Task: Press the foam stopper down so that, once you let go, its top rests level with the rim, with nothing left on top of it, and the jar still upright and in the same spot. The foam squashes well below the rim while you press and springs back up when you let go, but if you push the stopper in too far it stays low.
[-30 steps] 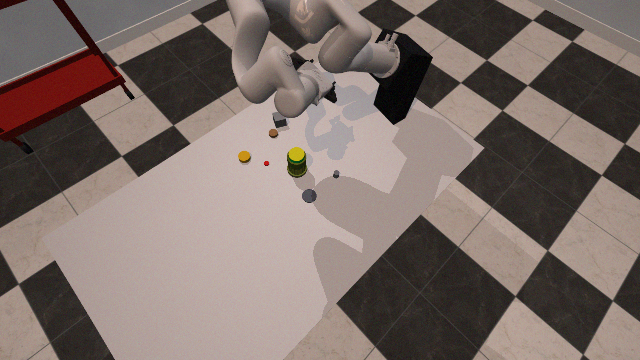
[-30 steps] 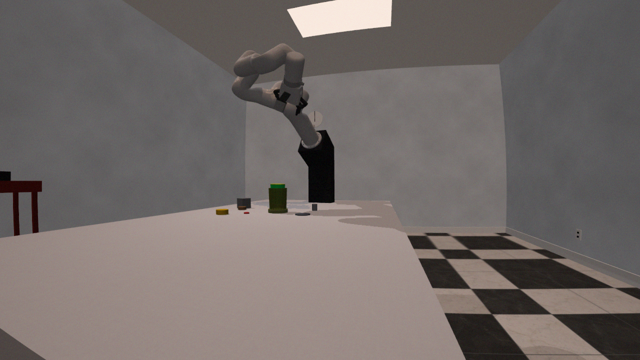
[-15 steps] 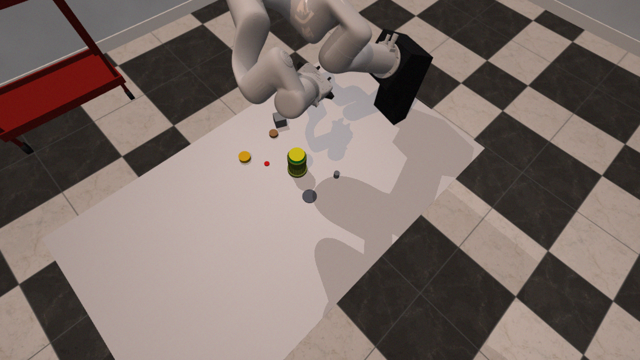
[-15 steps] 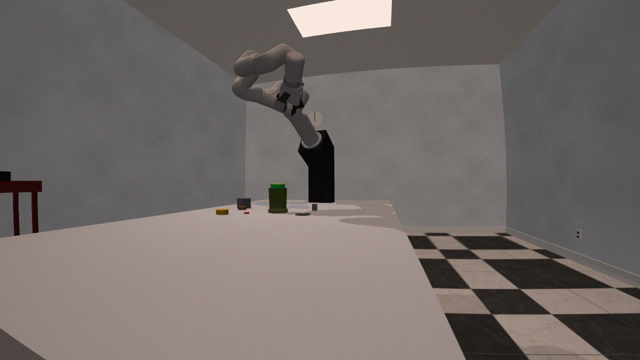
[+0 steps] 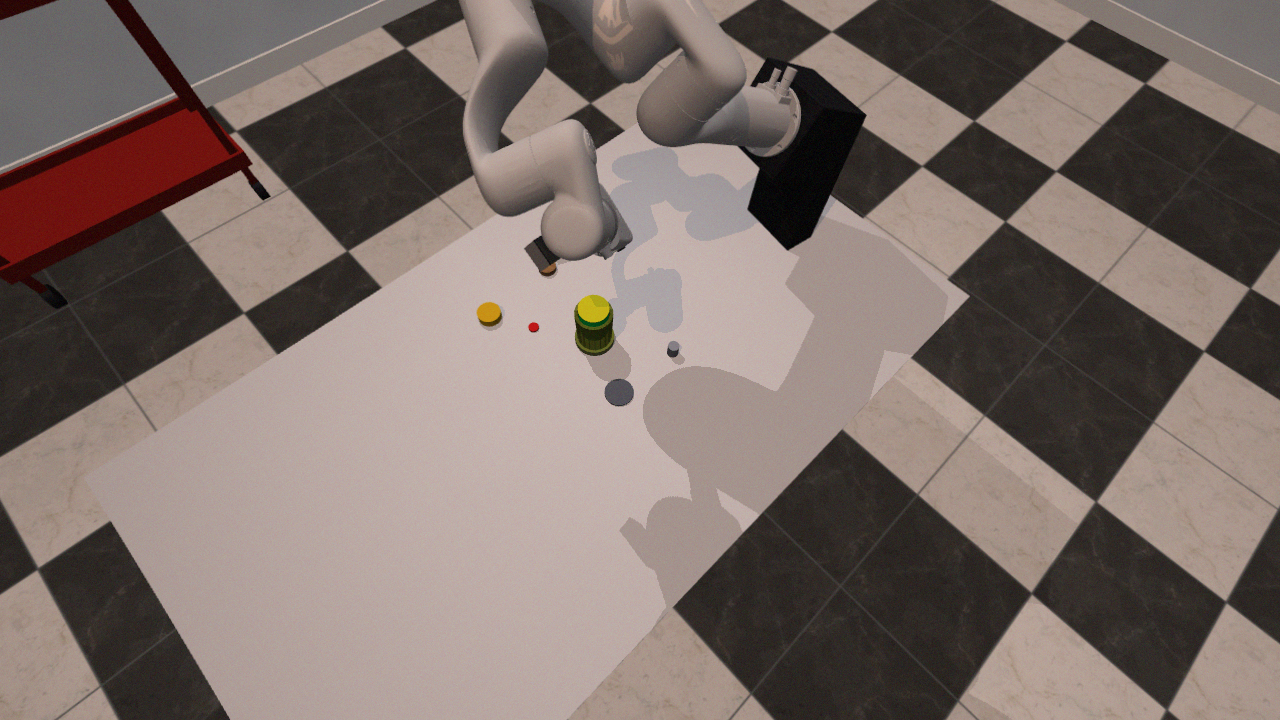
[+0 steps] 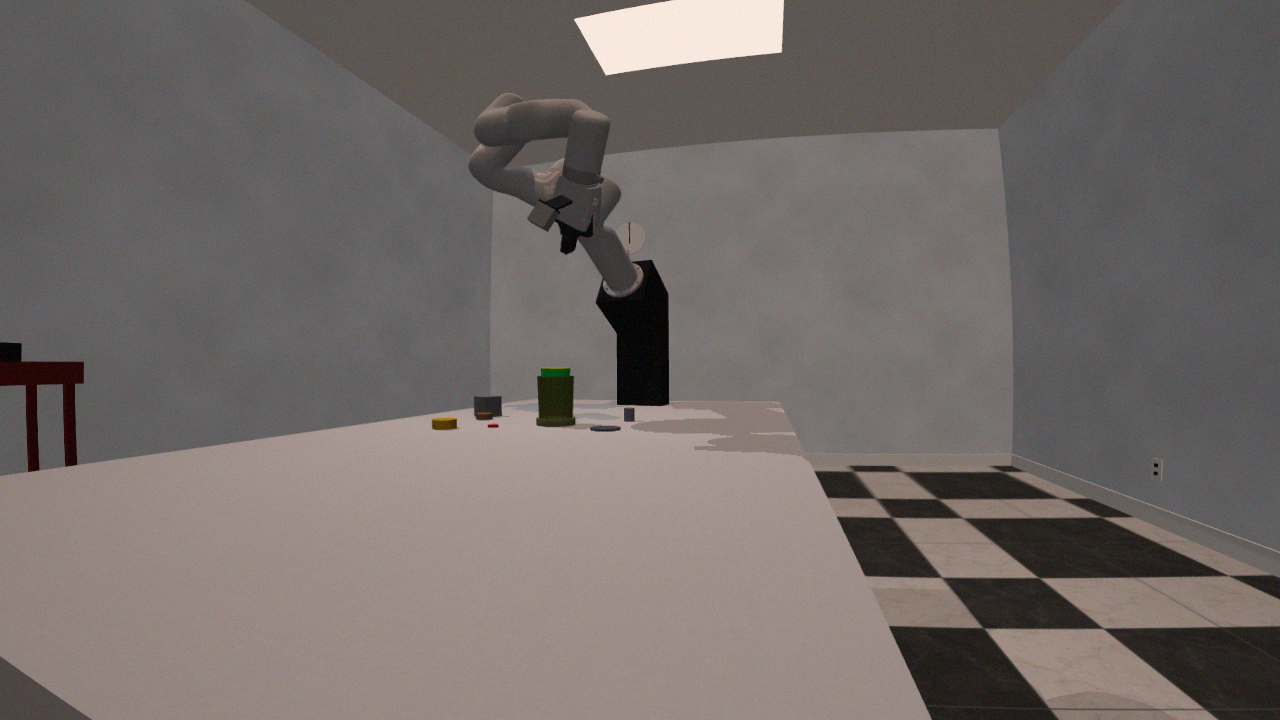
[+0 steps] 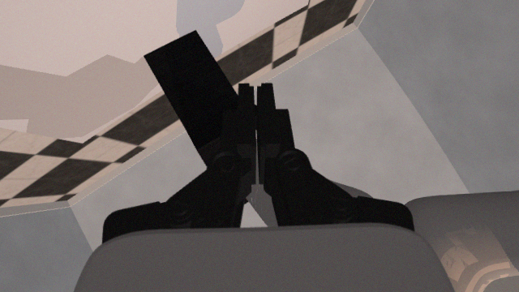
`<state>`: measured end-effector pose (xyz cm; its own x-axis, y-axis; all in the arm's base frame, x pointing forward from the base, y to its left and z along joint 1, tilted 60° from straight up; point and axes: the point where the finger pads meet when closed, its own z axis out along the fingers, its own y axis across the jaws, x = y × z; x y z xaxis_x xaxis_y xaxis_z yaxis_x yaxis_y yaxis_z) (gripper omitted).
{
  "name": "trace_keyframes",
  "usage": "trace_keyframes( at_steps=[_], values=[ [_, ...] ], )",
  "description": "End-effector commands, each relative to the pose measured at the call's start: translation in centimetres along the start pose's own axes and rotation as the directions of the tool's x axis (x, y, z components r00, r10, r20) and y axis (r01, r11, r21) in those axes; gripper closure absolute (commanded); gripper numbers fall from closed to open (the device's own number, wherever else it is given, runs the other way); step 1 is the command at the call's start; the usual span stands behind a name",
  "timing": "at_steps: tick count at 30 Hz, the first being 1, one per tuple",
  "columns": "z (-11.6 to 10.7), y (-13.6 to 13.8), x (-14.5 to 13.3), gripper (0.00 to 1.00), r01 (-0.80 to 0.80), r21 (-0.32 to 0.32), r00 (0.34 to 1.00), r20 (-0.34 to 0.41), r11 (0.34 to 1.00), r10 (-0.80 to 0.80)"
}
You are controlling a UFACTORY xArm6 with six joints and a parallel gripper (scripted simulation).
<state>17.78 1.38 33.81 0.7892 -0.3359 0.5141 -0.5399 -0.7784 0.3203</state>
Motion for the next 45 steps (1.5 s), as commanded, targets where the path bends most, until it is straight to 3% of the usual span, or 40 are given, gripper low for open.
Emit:
trace_keyframes(
  at_steps=[1,2,3,5,6,7,8,12,14,16,17,19,20,22,23,25,26,29,30,31,32,34,35,37,38,39,40,42,43,45],
  values=[
    [0.8,-2.0,5.5,1.00,-0.067,0.034,0.987,-0.141,0.997,0.071],
    [0.8,-2.0,5.5,1.00,-0.067,0.034,0.987,-0.141,0.997,0.071],
    [0.7,-2.4,7.6,1.00,-0.081,0.044,0.974,-0.207,0.996,0.088],
    [0.7,-2.4,7.6,1.00,-0.081,0.044,0.974,-0.207,0.996,0.088],
    [0.5,-2.8,9.7,1.00,-0.088,0.053,0.956,-0.276,0.995,0.100],
    [0.5,-2.8,9.7,1.00,-0.088,0.053,0.956,-0.276,0.995,0.100],
    [0.2,-3.1,11.9,1.00,-0.089,0.059,0.932,-0.347,0.994,0.104],
    [0.2,-3.1,11.9,1.00,-0.089,0.059,0.932,-0.347,0.994,0.104],
    [-0.7,-3.6,16.1,1.00,-0.068,0.058,0.867,-0.491,0.996,0.088],
    [-0.7,-3.6,16.1,1.00,-0.068,0.058,0.867,-0.491,0.996,0.088],
    [-1.2,-3.9,18.0,1.00,-0.047,0.048,0.826,-0.559,0.998,0.065],
    [-1.2,-3.9,18.0,1.00,-0.047,0.048,0.826,-0.559,0.998,0.065],
    [-1.8,-4.2,19.7,1.00,-0.018,0.031,0.781,-0.624,0.999,0.034],
    [-1.8,-4.2,19.7,1.00,-0.018,0.031,0.781,-0.624,0.999,0.034],
    [-2.3,-4.6,21.3,1.00,0.017,0.007,0.731,-0.682,1.000,-0.007],
    [-2.3,-4.6,21.3,1.00,0.017,0.007,0.731,-0.682,1.000,-0.007],
    [-2.8,-5.1,22.6,1.00,0.057,-0.025,0.678,-0.733,0.998,-0.057],
    [-2.8,-5.1,22.6,1.00,0.057,-0.025,0.678,-0.733,0.998,-0.057],
    [-3.2,-5.7,23.7,1.00,0.102,-0.064,0.621,-0.775,0.993,-0.113],
    [-3.2,-5.7,23.7,1.00,0.102,-0.064,0.621,-0.775,0.993,-0.113],
    [-3.5,-6.4,24.6,1.00,0.150,-0.110,0.563,-0.807,0.983,-0.176],
    [-3.5,-6.4,24.6,1.00,0.150,-0.110,0.563,-0.807,0.983,-0.176],
    [-3.6,-7.1,25.3,1.00,0.201,-0.161,0.503,-0.829,0.966,-0.243],
    [-3.6,-7.1,25.3,1.00,0.201,-0.161,0.503,-0.829,0.966,-0.243],
    [-3.4,-7.9,25.7,1.00,0.253,-0.216,0.443,-0.841,0.943,-0.311],
    [-3.4,-7.9,25.7,1.00,0.253,-0.216,0.443,-0.841,0.943,-0.311],
    [-3.1,-8.8,25.8,1.00,0.306,-0.273,0.383,-0.842,0.912,-0.380],
    [-3.1,-8.8,25.8,1.00,0.306,-0.273,0.383,-0.842,0.912,-0.380],
    [-2.5,-9.6,25.8,1.00,0.358,-0.330,0.323,-0.834,0.874,-0.447],
    [-2.5,-9.6,25.8,1.00,0.358,-0.330,0.323,-0.834,0.874,-0.447]
  ],
)
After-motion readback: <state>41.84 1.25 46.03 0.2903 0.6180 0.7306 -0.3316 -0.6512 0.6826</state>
